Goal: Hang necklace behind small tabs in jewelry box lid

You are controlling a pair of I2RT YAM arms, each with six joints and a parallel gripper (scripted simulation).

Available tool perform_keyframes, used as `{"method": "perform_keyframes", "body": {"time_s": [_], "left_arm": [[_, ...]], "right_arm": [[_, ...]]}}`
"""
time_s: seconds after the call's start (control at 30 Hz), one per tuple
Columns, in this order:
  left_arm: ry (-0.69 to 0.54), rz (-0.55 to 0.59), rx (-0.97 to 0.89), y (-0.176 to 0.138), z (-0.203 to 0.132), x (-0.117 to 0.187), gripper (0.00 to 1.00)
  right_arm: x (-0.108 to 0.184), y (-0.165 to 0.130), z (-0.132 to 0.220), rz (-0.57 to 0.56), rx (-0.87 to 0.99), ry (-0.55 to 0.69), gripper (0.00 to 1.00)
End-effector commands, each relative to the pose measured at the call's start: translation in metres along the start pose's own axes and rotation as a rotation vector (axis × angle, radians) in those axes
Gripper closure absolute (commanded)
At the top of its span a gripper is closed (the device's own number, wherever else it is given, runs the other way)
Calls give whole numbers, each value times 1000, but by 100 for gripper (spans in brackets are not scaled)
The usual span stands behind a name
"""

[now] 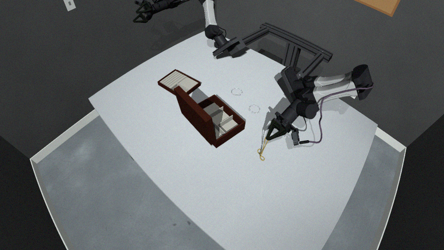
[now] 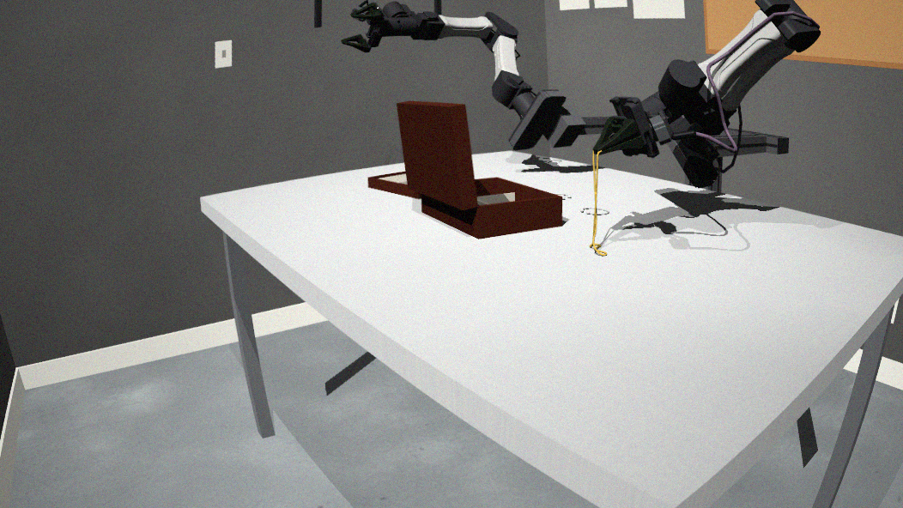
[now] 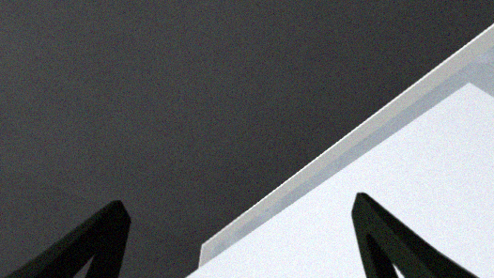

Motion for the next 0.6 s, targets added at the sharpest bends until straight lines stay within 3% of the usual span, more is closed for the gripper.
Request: {"method": "perform_keyframes", "body": {"time_s": [0.0, 0.57], "left_arm": [[-47, -54, 75, 11, -4, 4, 97], [-29, -33, 53, 7, -3, 4, 97]], "right_arm": [[2, 10, 4, -27, 1, 13, 0], [2, 10, 4, -27, 1, 13, 0]]}}
Point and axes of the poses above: on each arm, the point where the finger pads meet when closed, its own x axis back along the fingers, its own z axis across the jaws, y = z × x, the point moved 5 cm from there along x, back along the fingers, and after that the axes turned 15 degrees about -x, right-handed, at the moved point
